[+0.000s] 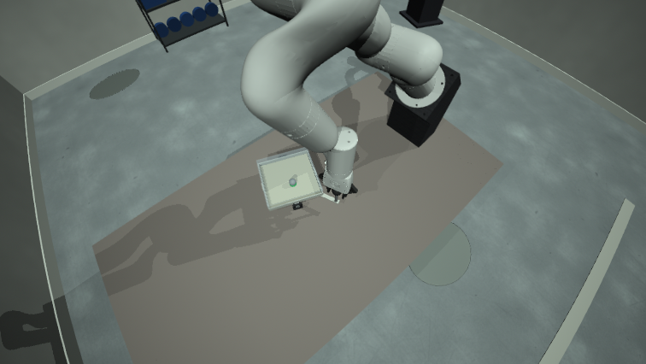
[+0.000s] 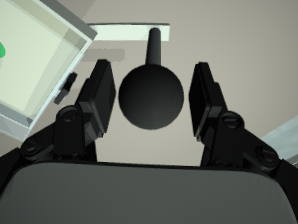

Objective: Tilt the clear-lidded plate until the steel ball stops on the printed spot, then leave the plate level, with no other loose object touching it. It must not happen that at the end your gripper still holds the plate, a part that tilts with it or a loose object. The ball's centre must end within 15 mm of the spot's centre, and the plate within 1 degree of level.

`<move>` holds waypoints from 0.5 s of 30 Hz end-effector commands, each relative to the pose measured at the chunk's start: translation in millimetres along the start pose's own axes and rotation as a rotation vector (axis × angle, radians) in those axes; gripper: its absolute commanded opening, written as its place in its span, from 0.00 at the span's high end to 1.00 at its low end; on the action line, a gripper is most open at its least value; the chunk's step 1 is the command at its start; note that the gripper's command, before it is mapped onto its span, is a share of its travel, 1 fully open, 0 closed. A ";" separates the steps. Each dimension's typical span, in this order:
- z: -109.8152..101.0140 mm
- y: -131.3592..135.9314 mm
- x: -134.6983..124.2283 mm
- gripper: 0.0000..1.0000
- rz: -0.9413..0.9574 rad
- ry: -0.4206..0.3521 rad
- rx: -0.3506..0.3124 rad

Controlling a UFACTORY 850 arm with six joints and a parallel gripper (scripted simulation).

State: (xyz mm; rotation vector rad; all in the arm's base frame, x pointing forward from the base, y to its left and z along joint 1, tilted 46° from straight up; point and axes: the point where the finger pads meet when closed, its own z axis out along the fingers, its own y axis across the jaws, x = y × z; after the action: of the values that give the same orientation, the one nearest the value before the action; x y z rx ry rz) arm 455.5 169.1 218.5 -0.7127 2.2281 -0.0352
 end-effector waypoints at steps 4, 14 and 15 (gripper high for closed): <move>-2.9 0.0 -0.2 0.39 0.000 0.000 0.000; -15.6 0.0 -0.2 0.39 0.000 0.000 0.000; -17.3 0.0 -0.2 0.39 0.000 0.000 0.000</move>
State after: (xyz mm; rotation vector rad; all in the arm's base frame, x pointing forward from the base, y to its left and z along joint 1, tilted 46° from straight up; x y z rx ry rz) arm 446.9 166.6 227.1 -0.7125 2.2284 -0.0354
